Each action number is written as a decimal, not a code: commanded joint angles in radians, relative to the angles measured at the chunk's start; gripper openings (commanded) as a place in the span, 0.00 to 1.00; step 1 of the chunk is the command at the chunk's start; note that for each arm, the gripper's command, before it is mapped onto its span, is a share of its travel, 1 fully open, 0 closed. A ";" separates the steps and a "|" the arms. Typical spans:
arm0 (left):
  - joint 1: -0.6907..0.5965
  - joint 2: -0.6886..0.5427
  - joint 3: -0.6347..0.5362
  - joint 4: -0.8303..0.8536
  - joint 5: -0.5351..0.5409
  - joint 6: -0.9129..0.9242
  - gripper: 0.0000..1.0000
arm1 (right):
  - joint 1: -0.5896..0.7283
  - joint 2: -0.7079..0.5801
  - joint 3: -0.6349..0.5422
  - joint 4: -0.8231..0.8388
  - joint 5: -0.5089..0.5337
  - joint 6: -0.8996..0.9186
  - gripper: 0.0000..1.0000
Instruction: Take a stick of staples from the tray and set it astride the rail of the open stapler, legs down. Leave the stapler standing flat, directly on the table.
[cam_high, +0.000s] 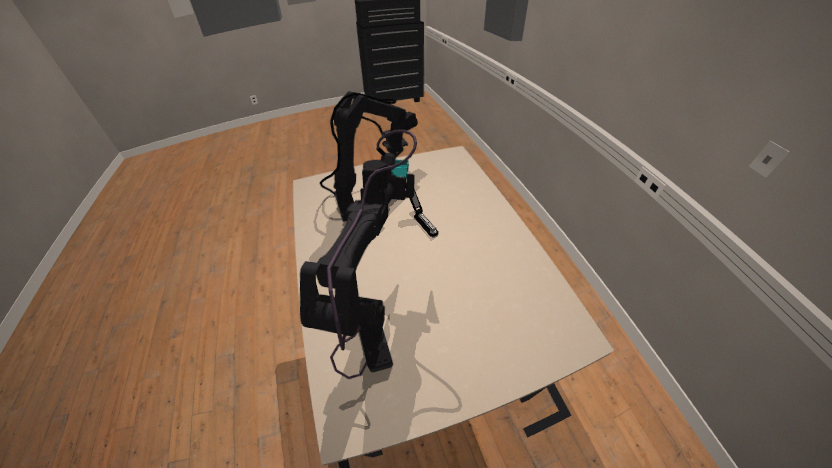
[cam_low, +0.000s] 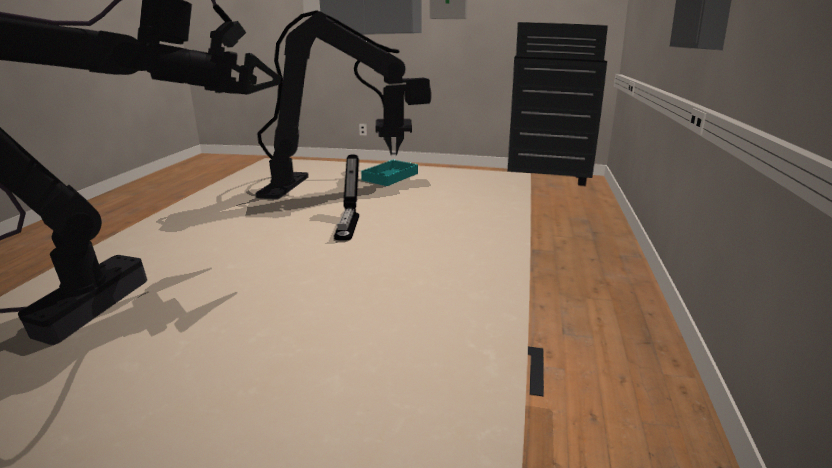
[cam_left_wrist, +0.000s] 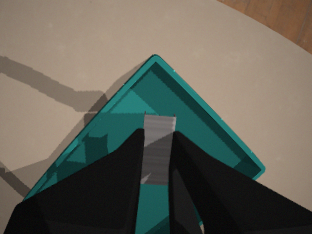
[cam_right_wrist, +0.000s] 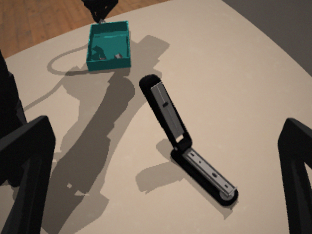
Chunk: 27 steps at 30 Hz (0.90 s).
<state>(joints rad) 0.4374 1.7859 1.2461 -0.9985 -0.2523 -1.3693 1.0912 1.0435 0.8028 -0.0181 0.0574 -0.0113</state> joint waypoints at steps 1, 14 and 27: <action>-0.001 -0.012 0.025 -0.010 -0.005 -0.002 0.06 | -0.032 -0.127 -0.099 -0.110 0.011 0.006 1.00; -0.028 -0.024 0.034 0.001 0.020 0.110 0.06 | -0.116 -0.592 -0.387 -0.246 0.017 0.009 1.00; -0.220 -0.038 0.040 0.050 0.089 0.518 0.06 | -0.155 -0.853 -0.478 -0.331 0.009 0.007 1.00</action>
<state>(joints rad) 0.2596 1.7859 1.2457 -0.9791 -0.1852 -0.9905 0.9478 0.2249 0.3408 -0.3183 0.0673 -0.0113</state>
